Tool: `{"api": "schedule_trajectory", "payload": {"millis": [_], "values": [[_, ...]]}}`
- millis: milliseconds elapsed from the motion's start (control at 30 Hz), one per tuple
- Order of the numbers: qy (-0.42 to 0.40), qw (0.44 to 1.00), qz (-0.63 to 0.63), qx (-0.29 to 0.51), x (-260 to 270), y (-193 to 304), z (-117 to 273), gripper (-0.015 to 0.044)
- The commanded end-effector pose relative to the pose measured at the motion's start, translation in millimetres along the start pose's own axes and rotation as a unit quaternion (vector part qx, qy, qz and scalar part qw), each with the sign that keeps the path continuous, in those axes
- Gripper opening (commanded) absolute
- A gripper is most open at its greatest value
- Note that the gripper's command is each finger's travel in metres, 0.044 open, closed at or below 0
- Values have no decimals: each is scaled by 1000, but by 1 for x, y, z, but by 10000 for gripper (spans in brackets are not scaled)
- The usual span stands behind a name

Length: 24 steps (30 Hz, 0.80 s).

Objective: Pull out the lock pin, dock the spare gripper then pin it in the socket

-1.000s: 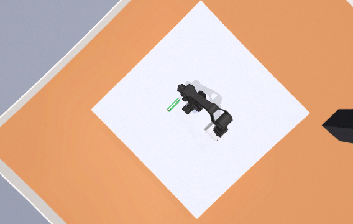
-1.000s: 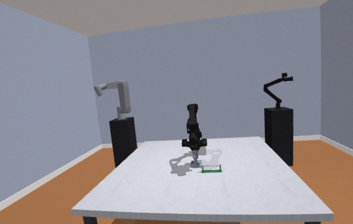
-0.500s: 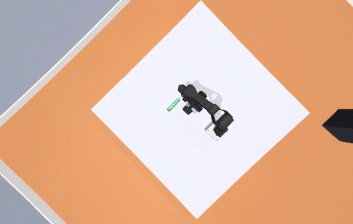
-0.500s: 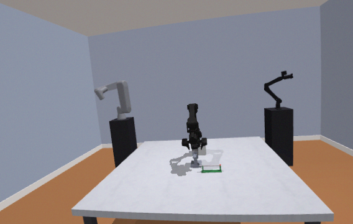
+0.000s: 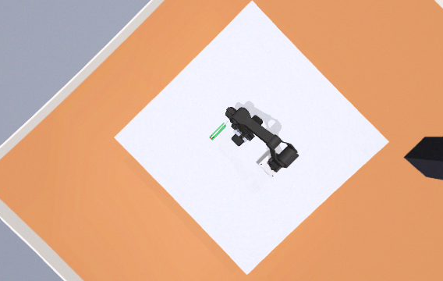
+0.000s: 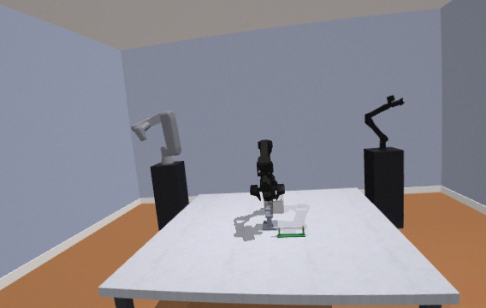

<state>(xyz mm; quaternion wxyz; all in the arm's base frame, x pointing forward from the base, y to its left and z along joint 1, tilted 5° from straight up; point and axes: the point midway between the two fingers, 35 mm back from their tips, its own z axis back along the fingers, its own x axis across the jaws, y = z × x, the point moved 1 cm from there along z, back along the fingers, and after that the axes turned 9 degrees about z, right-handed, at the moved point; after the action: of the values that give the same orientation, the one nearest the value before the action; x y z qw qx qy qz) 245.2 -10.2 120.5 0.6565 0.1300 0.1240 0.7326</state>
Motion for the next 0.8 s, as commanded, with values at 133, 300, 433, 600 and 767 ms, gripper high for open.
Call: {"api": "schedule_trajectory", "payload": {"millis": [133, 300, 433, 600, 767], "values": [[0, 1000, 0, 0, 2, 15, 9, 440], [0, 1000, 0, -2, 3, 23, 13, 440], [2, 1000, 0, -11, 4, 29, 16, 440], [4, 1000, 0, -26, 5, 37, 19, 440], [6, 999, 0, -41, 6, 44, 23, 440]]}}
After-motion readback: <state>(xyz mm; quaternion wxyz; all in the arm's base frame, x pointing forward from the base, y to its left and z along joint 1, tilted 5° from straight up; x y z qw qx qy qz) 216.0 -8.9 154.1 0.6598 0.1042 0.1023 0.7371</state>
